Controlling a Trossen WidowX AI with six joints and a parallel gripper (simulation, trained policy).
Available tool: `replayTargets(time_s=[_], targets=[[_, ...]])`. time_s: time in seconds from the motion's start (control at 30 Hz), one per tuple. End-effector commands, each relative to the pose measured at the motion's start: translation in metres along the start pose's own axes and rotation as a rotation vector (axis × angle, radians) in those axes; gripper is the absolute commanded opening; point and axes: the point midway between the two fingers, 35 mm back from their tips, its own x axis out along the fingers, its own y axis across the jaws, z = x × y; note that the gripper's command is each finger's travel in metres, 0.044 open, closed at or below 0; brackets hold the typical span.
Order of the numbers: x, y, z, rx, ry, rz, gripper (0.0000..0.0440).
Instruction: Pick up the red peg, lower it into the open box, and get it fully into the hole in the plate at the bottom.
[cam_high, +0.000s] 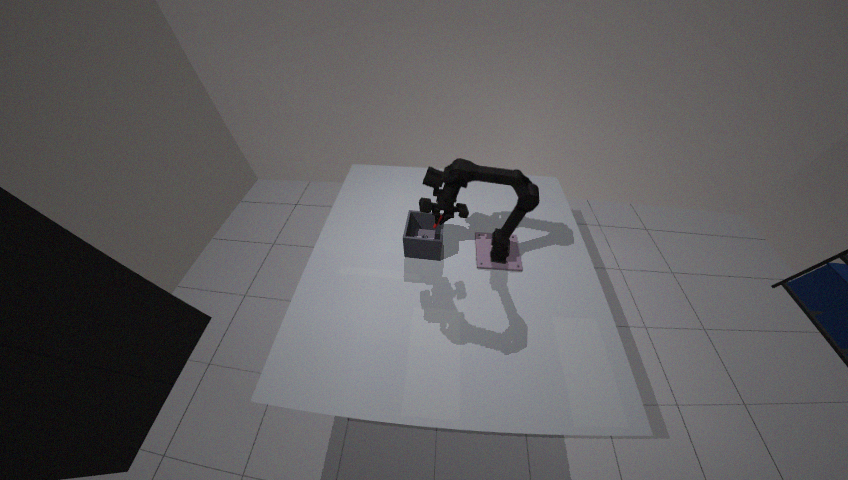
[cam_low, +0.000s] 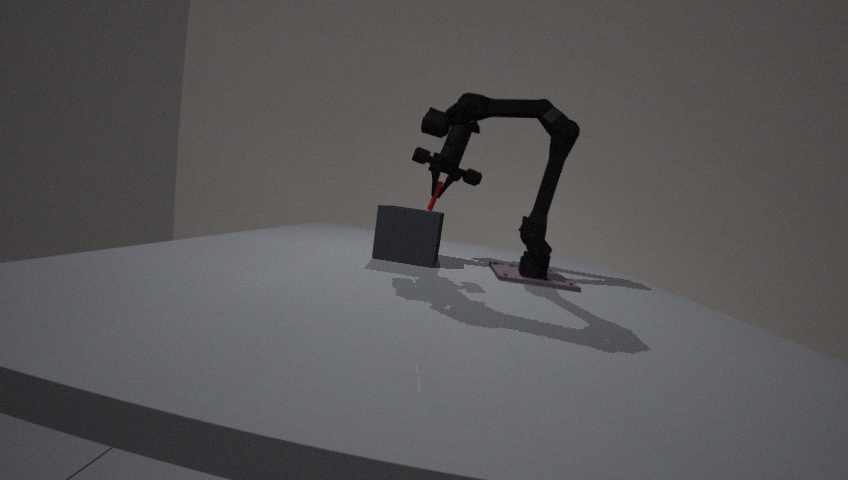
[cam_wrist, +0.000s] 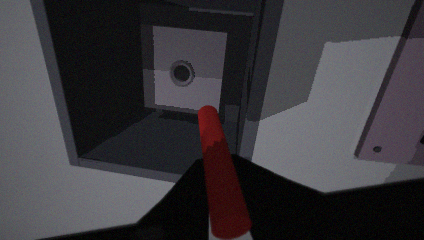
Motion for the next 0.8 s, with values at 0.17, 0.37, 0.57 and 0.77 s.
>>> replayTargets(time_s=[0.17,0.37,0.57,0.77], targets=[[0.018,0.006,0.020,0.007,0.019,-0.025,0.0000],[0.036,0.009,0.028,0.002,0.044,-0.045,0.0000],[0.053,0.013,0.032,-0.013,0.076,-0.052,0.0000],[0.068,0.018,0.032,-0.032,0.105,-0.052,0.0000]])
